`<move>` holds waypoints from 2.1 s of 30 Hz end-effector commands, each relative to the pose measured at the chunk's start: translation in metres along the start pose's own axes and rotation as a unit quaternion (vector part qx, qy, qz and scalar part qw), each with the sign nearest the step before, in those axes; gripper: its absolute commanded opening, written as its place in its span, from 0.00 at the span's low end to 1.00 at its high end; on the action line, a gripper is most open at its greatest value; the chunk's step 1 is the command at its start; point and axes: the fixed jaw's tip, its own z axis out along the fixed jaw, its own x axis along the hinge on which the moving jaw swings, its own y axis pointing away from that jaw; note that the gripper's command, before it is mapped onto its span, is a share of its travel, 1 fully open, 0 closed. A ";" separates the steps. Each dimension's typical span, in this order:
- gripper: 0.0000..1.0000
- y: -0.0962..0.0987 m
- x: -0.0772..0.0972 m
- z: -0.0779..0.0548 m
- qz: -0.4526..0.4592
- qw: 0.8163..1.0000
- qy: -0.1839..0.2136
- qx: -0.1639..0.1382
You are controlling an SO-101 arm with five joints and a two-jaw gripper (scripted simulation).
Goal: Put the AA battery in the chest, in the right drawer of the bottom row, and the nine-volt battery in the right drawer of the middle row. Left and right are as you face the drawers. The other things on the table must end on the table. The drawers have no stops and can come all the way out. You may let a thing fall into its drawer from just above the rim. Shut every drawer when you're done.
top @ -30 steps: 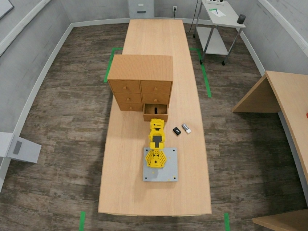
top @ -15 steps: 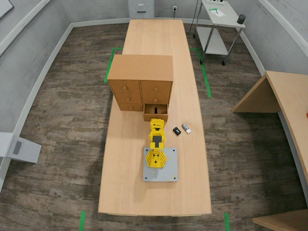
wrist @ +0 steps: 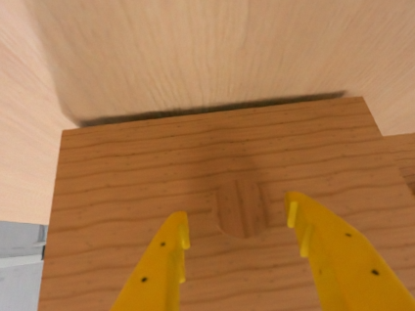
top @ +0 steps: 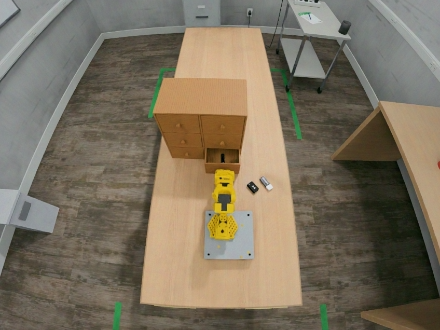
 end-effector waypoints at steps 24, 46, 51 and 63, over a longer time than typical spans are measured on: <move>0.21 -0.002 -0.005 0.000 -0.004 1.000 -0.004 0.004; 0.21 -0.003 -0.009 0.000 -0.005 1.000 -0.004 0.004; 0.21 -0.003 -0.009 0.000 -0.005 1.000 -0.004 0.004; 0.19 -0.003 -0.009 0.000 -0.005 1.000 -0.004 0.004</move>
